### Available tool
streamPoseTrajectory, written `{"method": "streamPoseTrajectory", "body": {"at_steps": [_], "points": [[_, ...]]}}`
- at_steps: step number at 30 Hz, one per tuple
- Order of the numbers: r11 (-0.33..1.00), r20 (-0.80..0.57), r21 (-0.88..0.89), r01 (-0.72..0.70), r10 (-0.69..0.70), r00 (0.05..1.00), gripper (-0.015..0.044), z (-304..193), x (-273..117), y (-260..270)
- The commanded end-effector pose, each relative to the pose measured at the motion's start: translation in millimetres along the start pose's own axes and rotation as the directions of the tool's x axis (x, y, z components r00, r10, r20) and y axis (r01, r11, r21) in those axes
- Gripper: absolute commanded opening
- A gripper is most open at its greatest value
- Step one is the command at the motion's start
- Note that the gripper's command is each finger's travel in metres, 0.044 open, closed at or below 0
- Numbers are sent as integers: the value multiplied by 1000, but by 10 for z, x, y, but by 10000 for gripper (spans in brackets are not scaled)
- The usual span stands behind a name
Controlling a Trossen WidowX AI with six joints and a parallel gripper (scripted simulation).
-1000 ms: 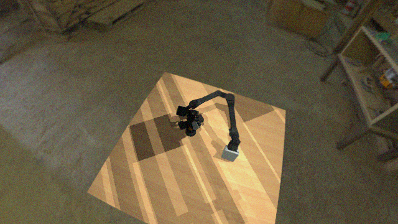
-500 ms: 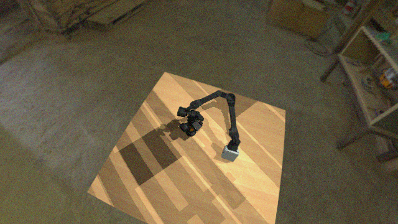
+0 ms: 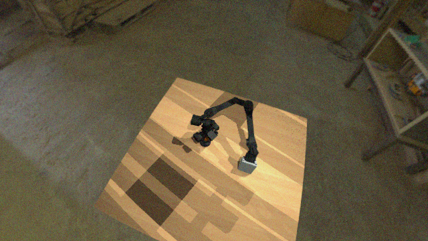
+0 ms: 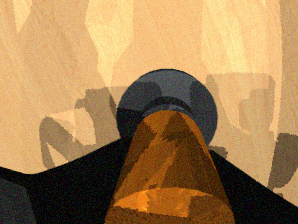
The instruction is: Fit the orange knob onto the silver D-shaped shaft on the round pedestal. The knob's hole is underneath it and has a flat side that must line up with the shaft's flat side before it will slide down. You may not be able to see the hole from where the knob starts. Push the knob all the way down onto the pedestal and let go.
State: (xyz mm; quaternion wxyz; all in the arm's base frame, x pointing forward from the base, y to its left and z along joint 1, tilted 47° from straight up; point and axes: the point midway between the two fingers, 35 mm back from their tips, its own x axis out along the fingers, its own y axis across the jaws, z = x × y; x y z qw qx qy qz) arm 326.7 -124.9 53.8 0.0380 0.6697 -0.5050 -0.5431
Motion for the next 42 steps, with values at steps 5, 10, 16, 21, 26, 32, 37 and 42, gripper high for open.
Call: {"method": "streamPoseTrajectory", "body": {"at_steps": [5,10,16,21,26,32,37,42], "points": [[994,-4,-112,2,-2,1000,0,-32,-37,-5],[979,-4,-205,1,-2,1000,0,-75,-26,-21],[979,-4,-205,1,-2,1000,0,-89,12,-25],[979,-4,-205,1,-2,1000,0,-88,10,-25],[979,-4,-205,1,-2,1000,0,-94,-22,-33],[967,-4,-257,1,-2,1000,0,-85,-39,-30],[916,-4,-401,0,-2,1000,0,-68,-30,-24],[915,-4,-404,0,-2,1000,0,-34,-10,-14]]}}
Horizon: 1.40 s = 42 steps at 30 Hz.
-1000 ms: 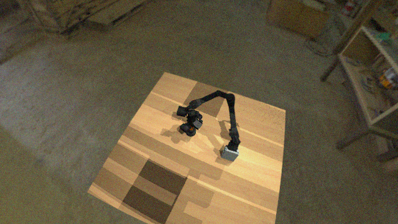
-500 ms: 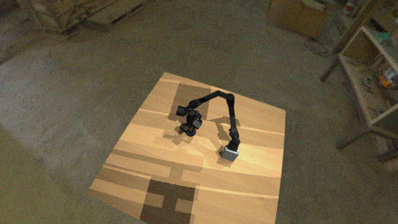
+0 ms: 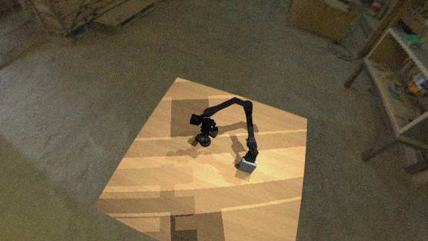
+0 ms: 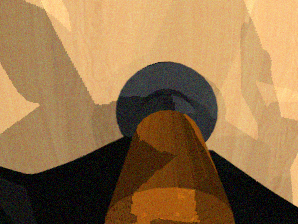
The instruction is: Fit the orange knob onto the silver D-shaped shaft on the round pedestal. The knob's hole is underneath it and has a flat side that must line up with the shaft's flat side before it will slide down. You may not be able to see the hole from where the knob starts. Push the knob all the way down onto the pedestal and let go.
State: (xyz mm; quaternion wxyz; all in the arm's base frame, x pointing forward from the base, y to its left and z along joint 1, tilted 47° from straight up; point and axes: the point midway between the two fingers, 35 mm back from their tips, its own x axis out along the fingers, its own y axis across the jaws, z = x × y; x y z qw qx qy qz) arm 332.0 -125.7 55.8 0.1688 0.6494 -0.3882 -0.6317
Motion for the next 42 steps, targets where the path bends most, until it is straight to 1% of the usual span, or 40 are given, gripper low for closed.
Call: {"method": "streamPoseTrajectory", "body": {"at_steps": [1,24,32,39,42], "points": [[1000,-4,-20,0,0,1000,0,28,5,-3],[999,-4,-43,-1,0,1000,0,30,39,-1],[1000,-4,27,0,0,1000,0,30,44,-1],[999,-4,-35,-1,0,1000,0,30,48,-1],[1000,-4,-14,-1,0,1000,0,31,47,1]]}}
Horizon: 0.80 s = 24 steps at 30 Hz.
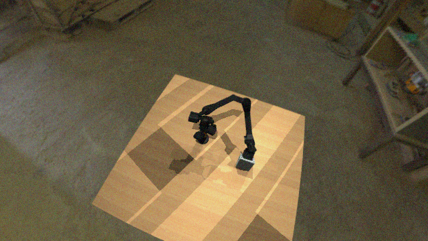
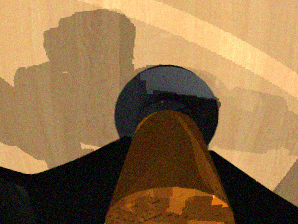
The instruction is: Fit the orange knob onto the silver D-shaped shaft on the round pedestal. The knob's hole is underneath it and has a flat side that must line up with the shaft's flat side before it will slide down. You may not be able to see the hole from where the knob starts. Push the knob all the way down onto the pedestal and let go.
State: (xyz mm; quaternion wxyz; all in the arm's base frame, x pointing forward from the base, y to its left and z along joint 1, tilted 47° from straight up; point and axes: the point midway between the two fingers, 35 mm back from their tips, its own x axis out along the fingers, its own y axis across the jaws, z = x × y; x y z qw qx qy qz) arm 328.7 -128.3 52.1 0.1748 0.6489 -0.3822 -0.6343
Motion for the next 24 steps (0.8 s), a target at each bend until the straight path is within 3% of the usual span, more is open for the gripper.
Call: {"method": "streamPoseTrajectory", "body": {"at_steps": [1,8,24], "points": [[1000,-1,7,-1,1,1000,0,0,-1,1],[999,-1,-43,-1,1,1000,0,-8,7,2],[998,-1,63,-2,2,1000,0,-10,156,-7]]}}
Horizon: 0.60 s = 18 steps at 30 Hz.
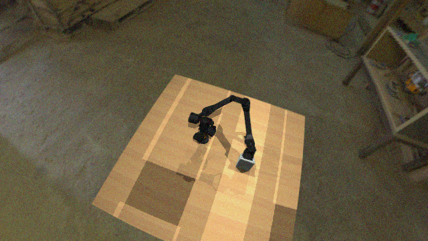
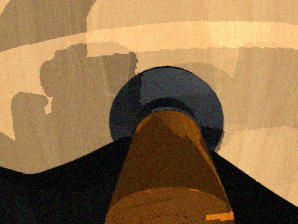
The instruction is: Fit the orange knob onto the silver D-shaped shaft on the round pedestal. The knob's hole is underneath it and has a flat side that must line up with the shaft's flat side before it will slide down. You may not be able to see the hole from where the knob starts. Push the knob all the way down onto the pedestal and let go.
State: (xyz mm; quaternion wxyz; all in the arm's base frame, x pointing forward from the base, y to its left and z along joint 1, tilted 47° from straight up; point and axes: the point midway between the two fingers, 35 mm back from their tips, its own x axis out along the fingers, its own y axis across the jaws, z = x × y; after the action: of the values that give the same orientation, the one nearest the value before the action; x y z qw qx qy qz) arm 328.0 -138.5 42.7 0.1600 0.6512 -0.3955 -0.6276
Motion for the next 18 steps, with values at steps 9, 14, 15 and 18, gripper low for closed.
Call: {"method": "streamPoseTrajectory", "body": {"at_steps": [9,14,15,18], "points": [[1000,0,0,0,0,1000,53,0,0,0],[1000,0,0,0,0,1000,184,0,0,0],[1000,0,0,0,0,1000,210,0,0,0],[1000,0,0,0,0,1000,289,0,0,0]]}}
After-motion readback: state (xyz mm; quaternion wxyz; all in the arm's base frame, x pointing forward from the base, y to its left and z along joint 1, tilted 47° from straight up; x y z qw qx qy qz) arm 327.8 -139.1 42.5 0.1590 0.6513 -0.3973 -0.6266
